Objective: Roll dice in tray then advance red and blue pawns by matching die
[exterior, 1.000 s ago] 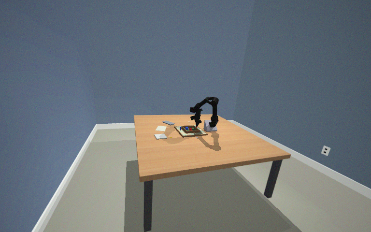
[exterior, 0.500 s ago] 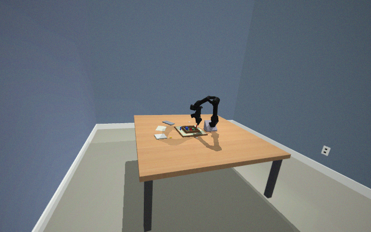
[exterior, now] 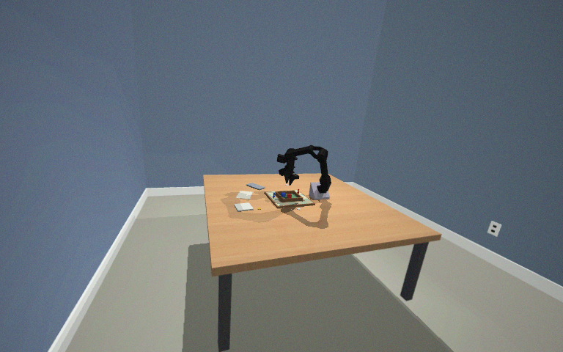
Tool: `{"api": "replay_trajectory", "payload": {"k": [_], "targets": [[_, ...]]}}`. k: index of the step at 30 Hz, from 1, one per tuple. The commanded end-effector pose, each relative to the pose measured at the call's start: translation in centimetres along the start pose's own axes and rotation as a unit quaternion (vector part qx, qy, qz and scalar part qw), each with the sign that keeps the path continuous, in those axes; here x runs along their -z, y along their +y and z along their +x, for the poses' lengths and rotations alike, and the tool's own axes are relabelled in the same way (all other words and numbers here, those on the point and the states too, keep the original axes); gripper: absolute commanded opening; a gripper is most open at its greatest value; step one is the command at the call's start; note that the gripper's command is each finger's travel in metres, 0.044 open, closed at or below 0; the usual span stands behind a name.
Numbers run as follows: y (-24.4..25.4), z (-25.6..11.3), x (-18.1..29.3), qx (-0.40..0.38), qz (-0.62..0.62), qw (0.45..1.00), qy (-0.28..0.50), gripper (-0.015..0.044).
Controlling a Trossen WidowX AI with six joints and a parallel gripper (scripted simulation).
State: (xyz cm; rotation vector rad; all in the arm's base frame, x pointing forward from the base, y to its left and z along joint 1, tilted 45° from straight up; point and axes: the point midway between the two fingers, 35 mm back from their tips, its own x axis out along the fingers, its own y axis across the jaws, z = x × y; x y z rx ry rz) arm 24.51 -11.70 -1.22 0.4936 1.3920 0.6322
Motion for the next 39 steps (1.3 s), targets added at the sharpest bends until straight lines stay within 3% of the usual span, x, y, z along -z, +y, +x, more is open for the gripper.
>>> {"api": "replay_trajectory", "payload": {"k": [1, 9, 39], "targets": [[0.3, -0.1, -4.7, -0.004, -0.089, 0.996, -0.002, 0.0200], [3.5, 0.5, -13.8, -0.015, -0.266, 0.964, -0.012, 0.0200], [3.9, 4.9, -13.9, -0.016, -0.270, 0.963, -0.012, 0.0200]]}}
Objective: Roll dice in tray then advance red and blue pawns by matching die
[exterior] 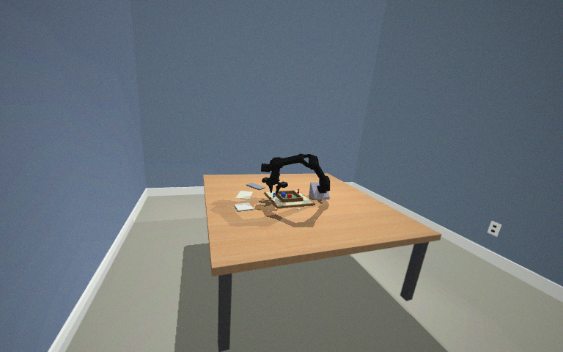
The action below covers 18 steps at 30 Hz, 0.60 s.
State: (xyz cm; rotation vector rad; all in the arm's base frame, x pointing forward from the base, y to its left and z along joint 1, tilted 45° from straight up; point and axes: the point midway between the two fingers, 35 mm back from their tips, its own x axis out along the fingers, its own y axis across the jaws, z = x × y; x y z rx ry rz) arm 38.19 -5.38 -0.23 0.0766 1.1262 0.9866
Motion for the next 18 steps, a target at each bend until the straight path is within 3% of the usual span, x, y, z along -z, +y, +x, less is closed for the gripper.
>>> {"api": "replay_trajectory", "payload": {"k": [1, 9, 14, 18], "targets": [[0.1, 0.7, 0.0, -0.003, 0.002, 1.000, -0.001, 0.0200], [0.2, 1.8, 0.0, -0.003, 0.002, 1.000, -0.002, 0.0200], [0.2, 1.8, 0.0, -0.003, 0.002, 1.000, -0.002, 0.0069], [0.2, 1.8, 0.0, -0.003, 0.002, 1.000, -0.002, 0.0042]]}}
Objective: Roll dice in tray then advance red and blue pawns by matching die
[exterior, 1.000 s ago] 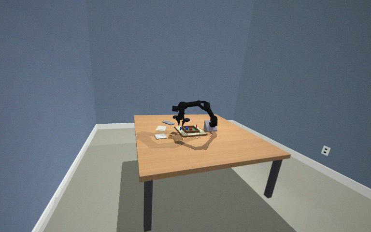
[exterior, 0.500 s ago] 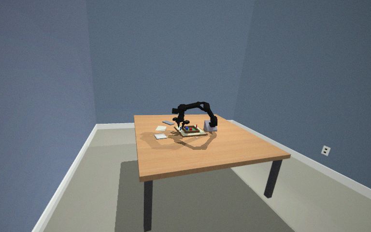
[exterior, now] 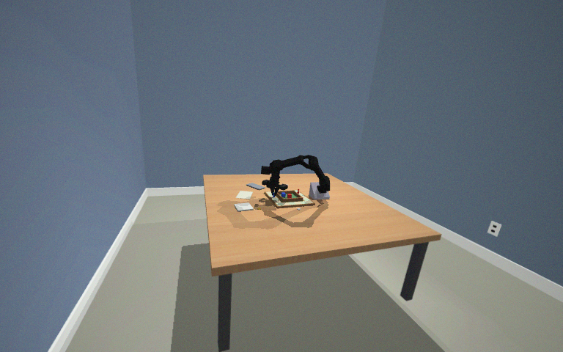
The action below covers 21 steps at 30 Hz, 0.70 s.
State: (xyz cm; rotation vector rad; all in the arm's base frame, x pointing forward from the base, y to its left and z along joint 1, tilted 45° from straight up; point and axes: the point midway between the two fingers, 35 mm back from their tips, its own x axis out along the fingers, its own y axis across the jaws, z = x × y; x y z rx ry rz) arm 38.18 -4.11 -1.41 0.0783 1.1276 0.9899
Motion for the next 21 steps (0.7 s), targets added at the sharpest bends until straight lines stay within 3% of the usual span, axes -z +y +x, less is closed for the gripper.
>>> {"api": "replay_trajectory", "payload": {"k": [1, 9, 21], "targets": [[0.0, 0.1, 0.0, -0.001, 0.002, 1.000, -0.002, 0.0035], [-0.1, -0.3, -0.1, 0.000, 0.003, 1.000, -0.002, 0.0000], [-1.0, -6.5, 0.0, 0.006, 0.027, 1.000, -0.003, 0.0000]]}}
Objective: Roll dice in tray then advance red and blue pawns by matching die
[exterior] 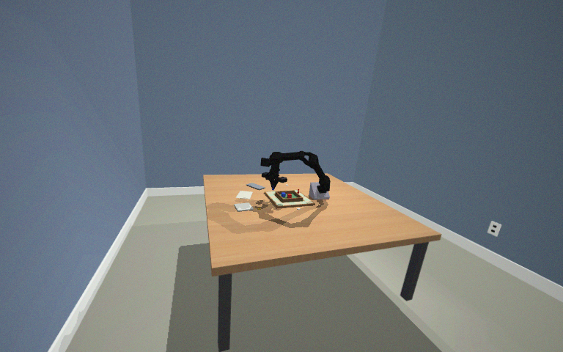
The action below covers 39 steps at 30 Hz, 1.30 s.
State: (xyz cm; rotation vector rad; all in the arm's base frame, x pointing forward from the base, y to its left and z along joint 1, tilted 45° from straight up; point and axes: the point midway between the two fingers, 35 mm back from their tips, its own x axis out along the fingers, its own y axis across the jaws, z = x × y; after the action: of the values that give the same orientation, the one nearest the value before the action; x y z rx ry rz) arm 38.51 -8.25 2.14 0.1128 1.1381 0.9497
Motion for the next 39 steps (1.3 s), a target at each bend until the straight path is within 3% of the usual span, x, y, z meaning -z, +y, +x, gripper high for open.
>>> {"api": "replay_trajectory", "payload": {"k": [1, 14, 39], "targets": [[-0.2, -1.6, 0.2, -0.002, 0.006, 1.000, 0.002, 0.0000], [0.2, -7.2, 0.7, -0.008, 0.028, 1.000, -0.003, 0.0000], [9.9, -1.9, -4.0, -0.005, -0.005, 1.000, 0.005, 0.0000]]}}
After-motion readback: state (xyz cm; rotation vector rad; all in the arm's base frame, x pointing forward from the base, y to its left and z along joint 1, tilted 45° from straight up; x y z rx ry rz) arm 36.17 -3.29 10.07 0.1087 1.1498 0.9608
